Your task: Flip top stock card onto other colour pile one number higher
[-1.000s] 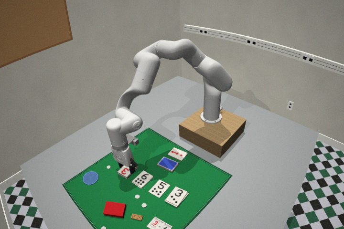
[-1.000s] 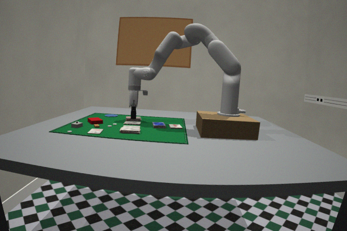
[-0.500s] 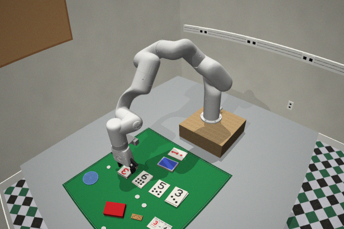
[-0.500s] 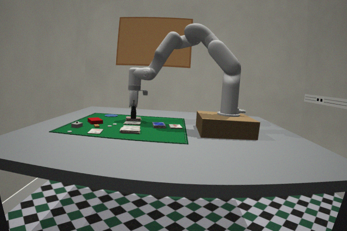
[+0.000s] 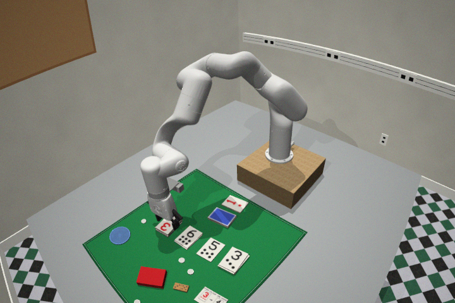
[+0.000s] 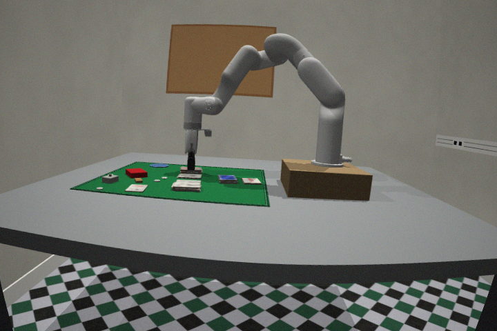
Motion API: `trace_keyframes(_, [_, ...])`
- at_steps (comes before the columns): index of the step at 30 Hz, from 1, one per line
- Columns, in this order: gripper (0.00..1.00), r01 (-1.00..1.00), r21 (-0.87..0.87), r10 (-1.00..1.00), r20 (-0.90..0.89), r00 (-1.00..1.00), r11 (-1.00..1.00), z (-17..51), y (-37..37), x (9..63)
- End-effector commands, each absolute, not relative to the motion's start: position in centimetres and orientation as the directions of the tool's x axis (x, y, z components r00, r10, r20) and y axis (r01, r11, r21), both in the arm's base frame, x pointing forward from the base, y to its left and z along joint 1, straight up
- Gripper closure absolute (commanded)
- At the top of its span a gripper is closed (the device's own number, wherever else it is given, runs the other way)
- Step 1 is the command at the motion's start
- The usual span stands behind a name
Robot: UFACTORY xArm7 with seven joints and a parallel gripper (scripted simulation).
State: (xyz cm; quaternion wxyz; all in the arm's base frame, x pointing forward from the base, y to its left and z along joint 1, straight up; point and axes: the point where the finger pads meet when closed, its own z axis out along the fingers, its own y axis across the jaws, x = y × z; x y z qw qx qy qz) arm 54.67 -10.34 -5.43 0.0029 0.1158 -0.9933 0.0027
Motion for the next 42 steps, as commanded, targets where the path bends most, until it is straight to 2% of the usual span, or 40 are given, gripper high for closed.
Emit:
trace_keyframes(1, [0.13,-0.230,-0.007,-0.230,0.002,-0.973,0.973,-5.2,-10.4,54.9])
trace_keyframes(26, [0.13,-0.230,-0.007,-0.230,0.002,-0.973,0.973,-4.9,-10.4,54.9])
trace_keyframes(42, [0.13,-0.230,-0.007,-0.230,0.002,-0.973,0.973,0.6,-10.3,54.9])
